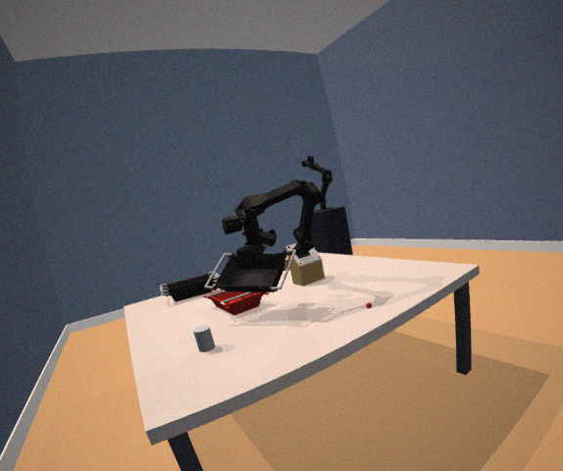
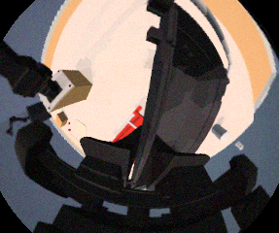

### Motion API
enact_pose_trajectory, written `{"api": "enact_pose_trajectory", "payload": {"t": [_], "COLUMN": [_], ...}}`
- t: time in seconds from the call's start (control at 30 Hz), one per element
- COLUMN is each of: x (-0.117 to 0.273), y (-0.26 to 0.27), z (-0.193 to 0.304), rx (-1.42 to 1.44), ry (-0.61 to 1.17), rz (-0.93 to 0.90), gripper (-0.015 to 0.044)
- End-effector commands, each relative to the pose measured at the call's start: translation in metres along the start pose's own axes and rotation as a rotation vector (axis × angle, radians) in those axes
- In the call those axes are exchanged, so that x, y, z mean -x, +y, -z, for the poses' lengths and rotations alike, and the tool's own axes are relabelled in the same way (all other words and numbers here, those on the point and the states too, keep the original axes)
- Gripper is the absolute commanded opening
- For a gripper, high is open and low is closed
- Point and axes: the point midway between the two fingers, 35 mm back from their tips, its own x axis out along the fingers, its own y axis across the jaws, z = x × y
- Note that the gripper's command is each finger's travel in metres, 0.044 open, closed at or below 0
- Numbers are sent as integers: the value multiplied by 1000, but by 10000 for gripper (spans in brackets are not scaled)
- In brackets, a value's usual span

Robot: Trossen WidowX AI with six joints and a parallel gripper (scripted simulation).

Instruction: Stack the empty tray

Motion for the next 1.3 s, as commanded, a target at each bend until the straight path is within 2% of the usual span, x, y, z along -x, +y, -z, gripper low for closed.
{"api": "enact_pose_trajectory", "payload": {"t": [0.0,1.07,1.27], "x": [6,1,1], "y": [-1,59,63], "z": [17,149,154], "rx": [-51,-527,-549], "ry": [8,-66,-71], "rz": [27,60,63], "gripper": [0,0,0]}}
